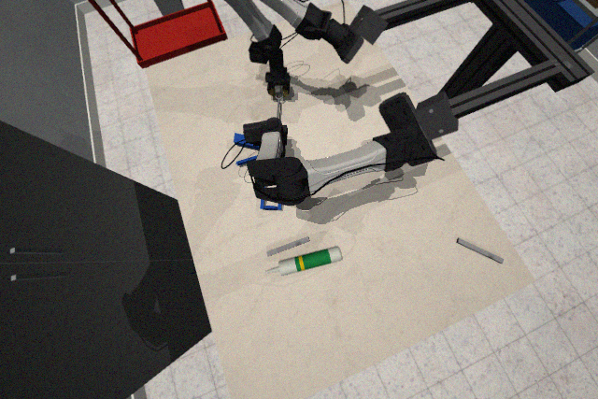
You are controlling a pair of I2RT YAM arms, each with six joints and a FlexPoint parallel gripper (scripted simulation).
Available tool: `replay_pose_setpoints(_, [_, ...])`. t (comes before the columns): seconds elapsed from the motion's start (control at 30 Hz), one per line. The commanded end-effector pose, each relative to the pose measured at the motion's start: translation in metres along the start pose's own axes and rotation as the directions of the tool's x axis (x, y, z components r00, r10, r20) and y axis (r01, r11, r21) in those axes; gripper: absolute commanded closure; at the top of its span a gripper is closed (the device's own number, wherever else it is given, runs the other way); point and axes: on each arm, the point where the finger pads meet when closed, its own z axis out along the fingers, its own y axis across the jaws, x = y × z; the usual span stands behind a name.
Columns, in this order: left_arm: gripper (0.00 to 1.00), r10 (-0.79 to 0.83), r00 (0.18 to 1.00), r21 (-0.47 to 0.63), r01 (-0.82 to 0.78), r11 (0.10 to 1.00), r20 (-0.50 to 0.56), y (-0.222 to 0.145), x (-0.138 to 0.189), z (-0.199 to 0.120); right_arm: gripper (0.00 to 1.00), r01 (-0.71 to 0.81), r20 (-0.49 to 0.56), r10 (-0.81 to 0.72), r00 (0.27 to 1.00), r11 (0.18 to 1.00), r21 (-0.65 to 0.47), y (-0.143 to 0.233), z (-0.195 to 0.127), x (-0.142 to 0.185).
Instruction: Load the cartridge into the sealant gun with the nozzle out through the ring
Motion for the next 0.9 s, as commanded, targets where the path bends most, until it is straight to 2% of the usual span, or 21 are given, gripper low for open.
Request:
replay_pose_setpoints(0.0, [0.97, -0.094, 0.995, -0.103, 0.096, 0.990, 0.025, 0.0404, -0.0161, 0.0027, 1.00, 0.031, 0.189, -0.025, 0.982, 0.999, -0.030, 0.0122, -0.0112, -0.0502])
replay_pose_setpoints(0.87, [0.97, -0.094, 0.995, -0.103, 0.097, 0.990, 0.025, 0.0405, -0.0164, 0.0027, 1.00, 0.028, 0.187, -0.023, 0.982, 0.999, -0.025, 0.0106, -0.0097, -0.0506])
